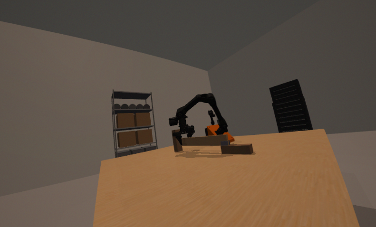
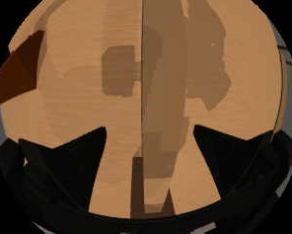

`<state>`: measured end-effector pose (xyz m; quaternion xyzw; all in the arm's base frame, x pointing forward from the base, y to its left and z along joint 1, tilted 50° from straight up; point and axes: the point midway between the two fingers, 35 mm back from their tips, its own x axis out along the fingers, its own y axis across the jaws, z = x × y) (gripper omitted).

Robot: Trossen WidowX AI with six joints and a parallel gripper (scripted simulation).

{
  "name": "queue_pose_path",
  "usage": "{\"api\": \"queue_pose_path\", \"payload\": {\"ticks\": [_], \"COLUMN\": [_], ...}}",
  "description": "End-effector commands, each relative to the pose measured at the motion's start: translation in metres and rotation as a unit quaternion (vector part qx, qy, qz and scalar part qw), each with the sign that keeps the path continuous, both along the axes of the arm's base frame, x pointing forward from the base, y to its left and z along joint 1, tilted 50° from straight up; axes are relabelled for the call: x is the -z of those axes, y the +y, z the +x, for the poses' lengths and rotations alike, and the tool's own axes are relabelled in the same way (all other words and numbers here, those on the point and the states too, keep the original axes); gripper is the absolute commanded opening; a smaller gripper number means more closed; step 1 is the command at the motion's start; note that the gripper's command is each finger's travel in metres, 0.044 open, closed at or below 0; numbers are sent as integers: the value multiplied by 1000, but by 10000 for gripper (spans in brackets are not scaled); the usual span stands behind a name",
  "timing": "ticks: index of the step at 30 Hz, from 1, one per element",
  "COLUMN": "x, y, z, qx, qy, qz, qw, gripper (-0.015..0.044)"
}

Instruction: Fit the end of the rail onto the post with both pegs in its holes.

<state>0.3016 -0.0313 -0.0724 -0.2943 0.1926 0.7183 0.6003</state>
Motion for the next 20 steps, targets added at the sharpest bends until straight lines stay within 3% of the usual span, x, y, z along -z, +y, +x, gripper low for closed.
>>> {"api": "queue_pose_path", "payload": {"ticks": [1, 7, 20], "x": [0, -42, -42], "y": [0, -3, -3], "z": [0, -3, -3], "qx": [0, 2, 2], "qy": [0, -4, -4], "qz": [0, -2, -2], "qw": [1000, 1000, 1000], "gripper": [440, 440, 440]}}
